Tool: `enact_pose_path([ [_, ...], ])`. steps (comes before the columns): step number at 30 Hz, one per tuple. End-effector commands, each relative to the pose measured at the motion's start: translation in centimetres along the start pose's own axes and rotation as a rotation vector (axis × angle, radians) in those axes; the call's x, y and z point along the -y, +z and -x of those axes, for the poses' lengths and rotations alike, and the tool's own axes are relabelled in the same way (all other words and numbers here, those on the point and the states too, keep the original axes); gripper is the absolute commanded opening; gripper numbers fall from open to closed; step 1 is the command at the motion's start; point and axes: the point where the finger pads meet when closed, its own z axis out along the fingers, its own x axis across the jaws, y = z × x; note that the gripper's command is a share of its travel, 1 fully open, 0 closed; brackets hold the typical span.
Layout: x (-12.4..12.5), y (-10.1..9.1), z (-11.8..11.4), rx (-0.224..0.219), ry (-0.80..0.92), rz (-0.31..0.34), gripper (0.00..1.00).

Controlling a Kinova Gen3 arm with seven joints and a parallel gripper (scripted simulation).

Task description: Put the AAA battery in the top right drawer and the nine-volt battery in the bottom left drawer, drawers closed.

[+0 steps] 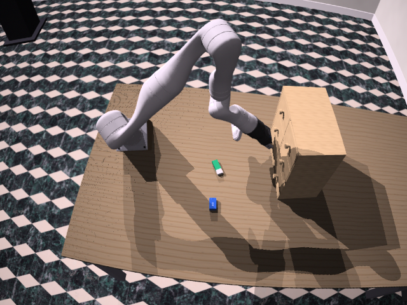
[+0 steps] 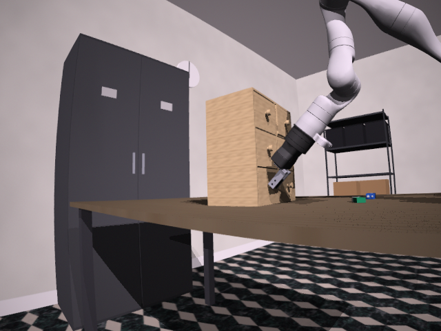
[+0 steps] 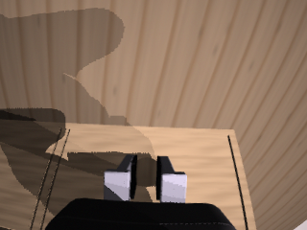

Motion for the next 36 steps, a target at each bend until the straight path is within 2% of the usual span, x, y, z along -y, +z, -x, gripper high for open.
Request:
enact_pose_path([
  [1, -0.11, -0.02, -0.03, -0.001, 0.0, 0.002, 0.37],
  [36, 0.35, -0.49, -0.03, -0.001, 0.0, 0.002, 0.37],
])
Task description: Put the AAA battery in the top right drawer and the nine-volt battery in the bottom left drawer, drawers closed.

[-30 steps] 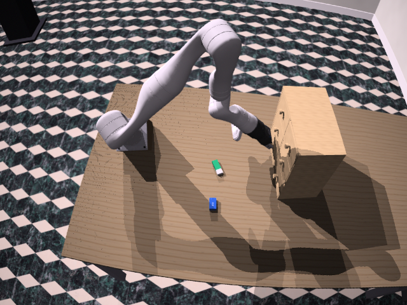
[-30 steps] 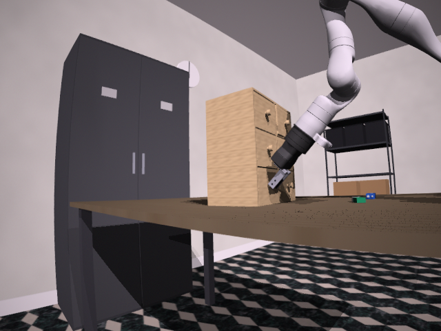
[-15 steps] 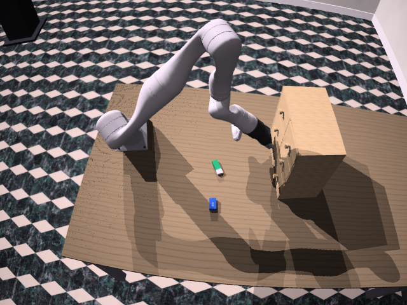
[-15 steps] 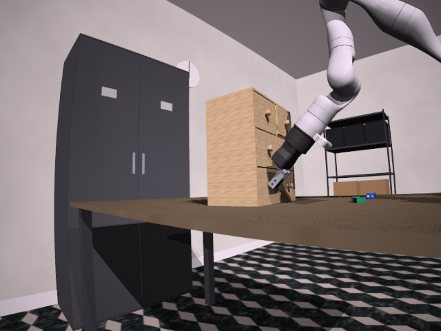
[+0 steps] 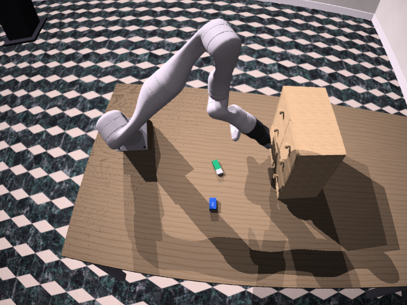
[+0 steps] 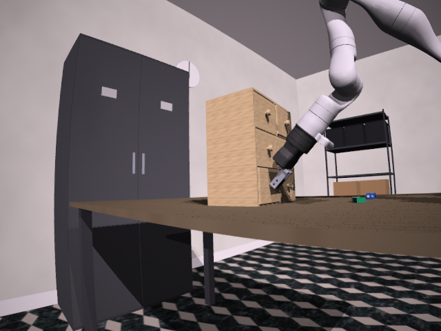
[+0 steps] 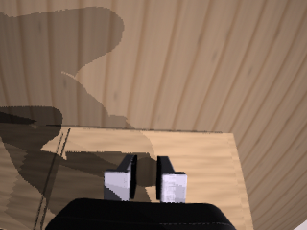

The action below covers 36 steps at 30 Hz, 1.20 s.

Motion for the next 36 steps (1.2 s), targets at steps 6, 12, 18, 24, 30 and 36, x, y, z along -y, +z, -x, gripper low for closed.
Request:
enact_pose_path([
  [6, 0.4, -0.5, -0.1, -0.001, 0.0, 0.001, 0.37],
  [12, 0.9, -1.0, 0.0, -0.001, 0.0, 0.001, 0.37],
  [18, 1.3, -1.4, 0.0, -0.001, 0.0, 0.001, 0.37],
  [24, 1.9, -2.1, 0.0, -0.001, 0.0, 0.001, 0.37],
  [30, 2.5, -2.6, 0.0, -0.001, 0.0, 0.001, 0.37],
  [36, 3.0, -3.1, 0.0, -0.001, 0.0, 0.001, 0.37],
])
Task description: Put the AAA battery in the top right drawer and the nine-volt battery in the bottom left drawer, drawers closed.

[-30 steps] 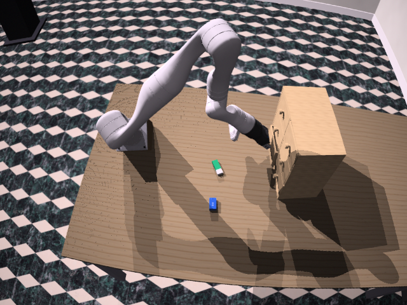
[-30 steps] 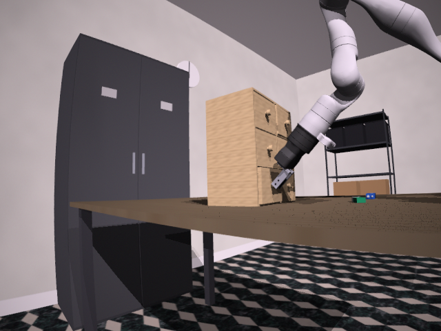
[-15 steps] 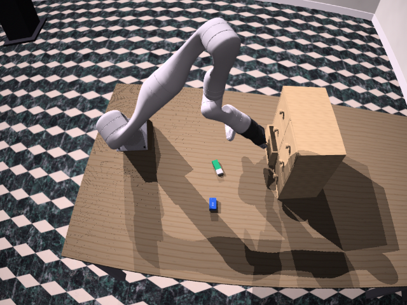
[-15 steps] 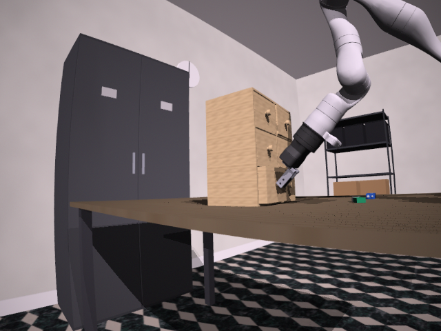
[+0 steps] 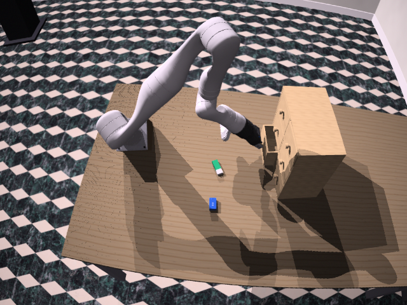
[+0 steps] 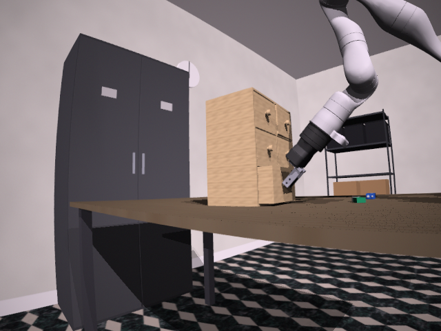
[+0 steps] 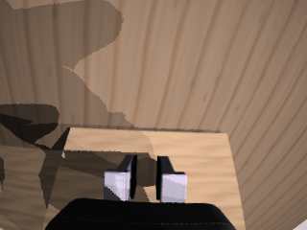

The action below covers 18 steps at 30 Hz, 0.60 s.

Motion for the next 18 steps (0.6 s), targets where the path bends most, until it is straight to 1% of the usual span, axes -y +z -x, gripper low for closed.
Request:
enact_pose_path([
  [1, 0.4, -0.3, 0.0, -0.001, -0.003, -0.003, 0.37],
  [18, 1.4, -1.3, 0.0, -0.001, -0.003, -0.003, 0.37],
])
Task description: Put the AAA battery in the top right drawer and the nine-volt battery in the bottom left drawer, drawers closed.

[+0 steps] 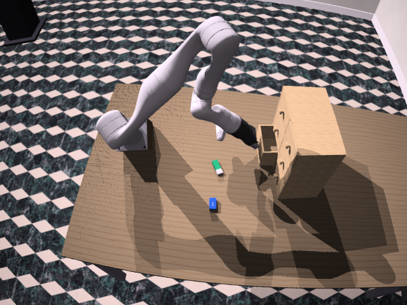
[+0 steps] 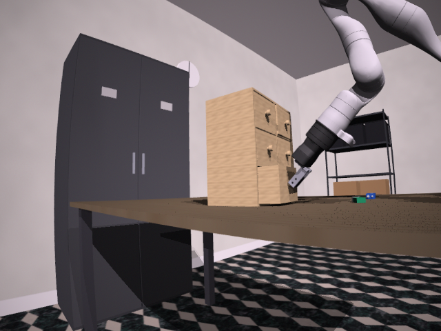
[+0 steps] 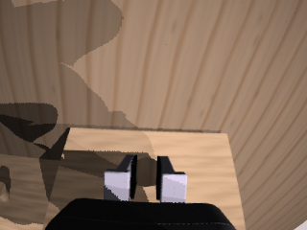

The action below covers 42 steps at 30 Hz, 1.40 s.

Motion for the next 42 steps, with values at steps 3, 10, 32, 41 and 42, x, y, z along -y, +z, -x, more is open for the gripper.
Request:
enact_pose_path([
  [3, 0.27, -0.22, -0.02, -0.001, -0.002, -0.002, 0.37],
  [10, 0.38, -0.33, -0.02, -0.001, -0.002, -0.002, 0.37],
  [32, 0.41, -0.36, -0.02, -0.001, -0.002, -0.002, 0.49],
  [41, 0.41, -0.36, -0.02, -0.001, -0.002, -0.002, 0.67],
  [42, 0.41, -0.36, -0.02, -0.001, -0.002, -0.002, 0.67],
])
